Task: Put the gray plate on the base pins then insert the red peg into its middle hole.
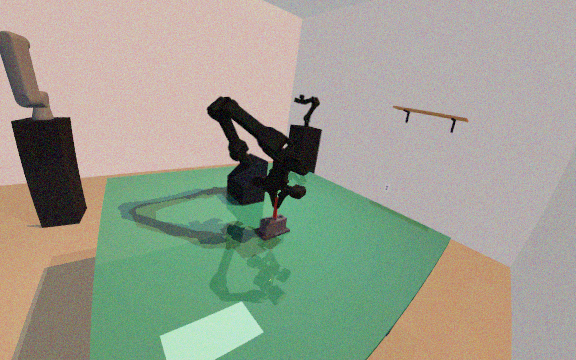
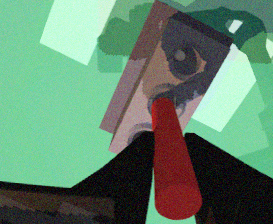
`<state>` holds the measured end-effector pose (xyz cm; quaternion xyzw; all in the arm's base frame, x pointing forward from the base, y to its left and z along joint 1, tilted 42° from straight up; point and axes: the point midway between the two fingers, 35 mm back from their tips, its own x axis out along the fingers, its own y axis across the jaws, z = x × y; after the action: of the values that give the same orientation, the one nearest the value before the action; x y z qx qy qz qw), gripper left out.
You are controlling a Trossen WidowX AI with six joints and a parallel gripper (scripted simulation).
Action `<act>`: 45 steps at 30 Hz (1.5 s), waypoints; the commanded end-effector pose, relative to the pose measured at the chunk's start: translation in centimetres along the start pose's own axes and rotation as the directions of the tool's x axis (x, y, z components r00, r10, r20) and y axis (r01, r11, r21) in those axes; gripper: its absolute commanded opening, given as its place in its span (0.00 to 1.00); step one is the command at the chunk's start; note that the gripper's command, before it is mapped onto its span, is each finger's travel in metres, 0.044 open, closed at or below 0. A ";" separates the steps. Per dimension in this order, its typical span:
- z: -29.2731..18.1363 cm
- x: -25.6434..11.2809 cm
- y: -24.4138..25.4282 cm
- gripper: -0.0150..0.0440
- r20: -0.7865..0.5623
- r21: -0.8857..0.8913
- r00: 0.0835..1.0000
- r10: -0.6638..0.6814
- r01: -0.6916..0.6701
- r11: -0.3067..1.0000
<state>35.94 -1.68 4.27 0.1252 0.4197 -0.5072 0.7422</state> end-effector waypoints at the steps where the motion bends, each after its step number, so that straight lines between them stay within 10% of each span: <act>1: 0.0 0.6 -0.1 0.25 0.003 -0.005 1.000 -0.003 0.003 1.000; 42: 0.0 0.8 -0.1 0.25 0.001 0.001 1.000 -0.003 0.003 1.000; 45: 0.0 0.8 -0.1 0.39 0.001 0.001 1.000 -0.003 0.003 1.000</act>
<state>35.98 -2.21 3.65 0.1249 0.4192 -0.5086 0.7416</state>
